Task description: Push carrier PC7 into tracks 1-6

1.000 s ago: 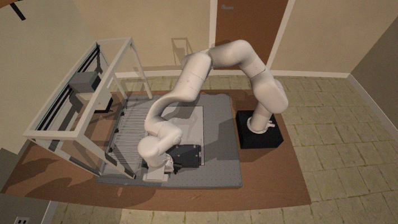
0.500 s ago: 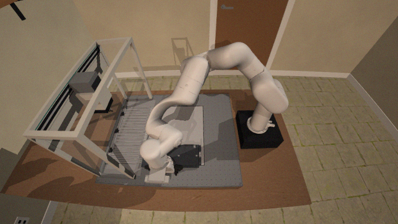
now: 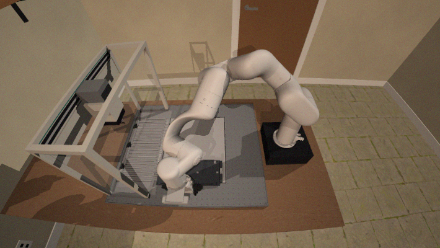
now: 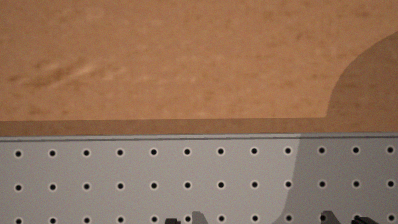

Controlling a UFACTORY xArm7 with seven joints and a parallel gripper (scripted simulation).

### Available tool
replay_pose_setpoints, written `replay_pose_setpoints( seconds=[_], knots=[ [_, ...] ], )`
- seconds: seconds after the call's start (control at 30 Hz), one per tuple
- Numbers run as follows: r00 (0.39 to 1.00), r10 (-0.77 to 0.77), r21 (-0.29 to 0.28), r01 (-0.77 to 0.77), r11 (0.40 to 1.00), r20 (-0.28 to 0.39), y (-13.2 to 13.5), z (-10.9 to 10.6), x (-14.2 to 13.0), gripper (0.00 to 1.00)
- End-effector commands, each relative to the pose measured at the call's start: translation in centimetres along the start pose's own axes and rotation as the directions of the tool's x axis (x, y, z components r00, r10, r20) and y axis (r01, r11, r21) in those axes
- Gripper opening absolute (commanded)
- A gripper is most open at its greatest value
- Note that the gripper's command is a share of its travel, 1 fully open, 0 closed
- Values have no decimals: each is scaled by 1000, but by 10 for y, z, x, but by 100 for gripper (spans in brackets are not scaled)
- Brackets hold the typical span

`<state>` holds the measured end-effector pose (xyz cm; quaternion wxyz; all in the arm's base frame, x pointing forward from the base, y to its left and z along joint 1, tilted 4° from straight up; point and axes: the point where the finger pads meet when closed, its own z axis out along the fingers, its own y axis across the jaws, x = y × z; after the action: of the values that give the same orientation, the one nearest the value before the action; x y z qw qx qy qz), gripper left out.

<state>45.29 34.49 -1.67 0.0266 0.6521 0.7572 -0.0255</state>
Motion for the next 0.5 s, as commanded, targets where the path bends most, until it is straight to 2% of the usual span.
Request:
replay_pose_setpoints(
  seconds=[0.0, 0.47],
  knots=[
    [1000, 0, -4, 0, 1000, -3, 1, 6, 1, 100],
    [1000, 0, -4, 0, 1000, -3, 2, 26, 1, 100]
  ],
)
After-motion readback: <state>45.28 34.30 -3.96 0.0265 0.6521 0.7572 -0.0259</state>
